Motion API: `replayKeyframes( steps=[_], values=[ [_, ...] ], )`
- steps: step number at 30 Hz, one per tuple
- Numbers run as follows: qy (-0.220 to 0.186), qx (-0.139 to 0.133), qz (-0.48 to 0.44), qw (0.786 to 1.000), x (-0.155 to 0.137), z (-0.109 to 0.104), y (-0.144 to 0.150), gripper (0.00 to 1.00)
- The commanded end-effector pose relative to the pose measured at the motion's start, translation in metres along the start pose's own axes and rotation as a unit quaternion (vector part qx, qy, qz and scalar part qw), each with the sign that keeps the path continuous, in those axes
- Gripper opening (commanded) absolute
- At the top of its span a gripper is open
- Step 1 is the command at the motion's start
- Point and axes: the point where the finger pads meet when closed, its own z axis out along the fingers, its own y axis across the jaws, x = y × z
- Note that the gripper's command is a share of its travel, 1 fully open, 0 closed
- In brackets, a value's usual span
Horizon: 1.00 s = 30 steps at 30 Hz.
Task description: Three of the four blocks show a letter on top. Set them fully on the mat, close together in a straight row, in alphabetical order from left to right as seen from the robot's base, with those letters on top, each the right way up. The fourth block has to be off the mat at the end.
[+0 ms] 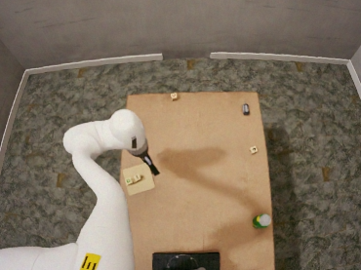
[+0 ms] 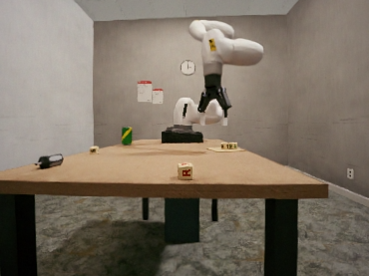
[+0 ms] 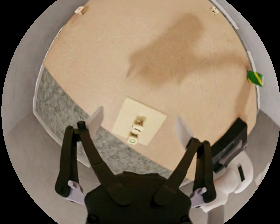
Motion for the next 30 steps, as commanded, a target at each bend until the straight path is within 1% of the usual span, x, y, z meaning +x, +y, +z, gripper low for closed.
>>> replayKeyframes(
  steps=[1,5,7,8,15,22,24,25,30],
  values=[
    [-0.007,-0.001,-0.069,0.998,0.056,0.001,0.004,1.00],
    [-0.006,-0.001,-0.124,0.992,0.101,0.002,0.013,1.00],
    [-0.006,-0.001,-0.124,0.992,0.101,0.002,0.013,1.00],
    [-0.006,-0.001,-0.154,0.988,0.126,0.003,0.020,1.00],
    [-0.006,0.000,-0.251,0.968,0.207,0.005,0.048,1.00],
    [-0.007,0.001,-0.346,0.938,0.285,0.007,0.089,1.00],
    [-0.007,0.001,-0.346,0.938,0.285,0.007,0.089,1.00],
    [-0.007,0.001,-0.374,0.928,0.307,0.007,0.103,1.00],
    [-0.006,0.003,-0.440,0.898,0.361,0.009,0.142,1.00]
  ],
)
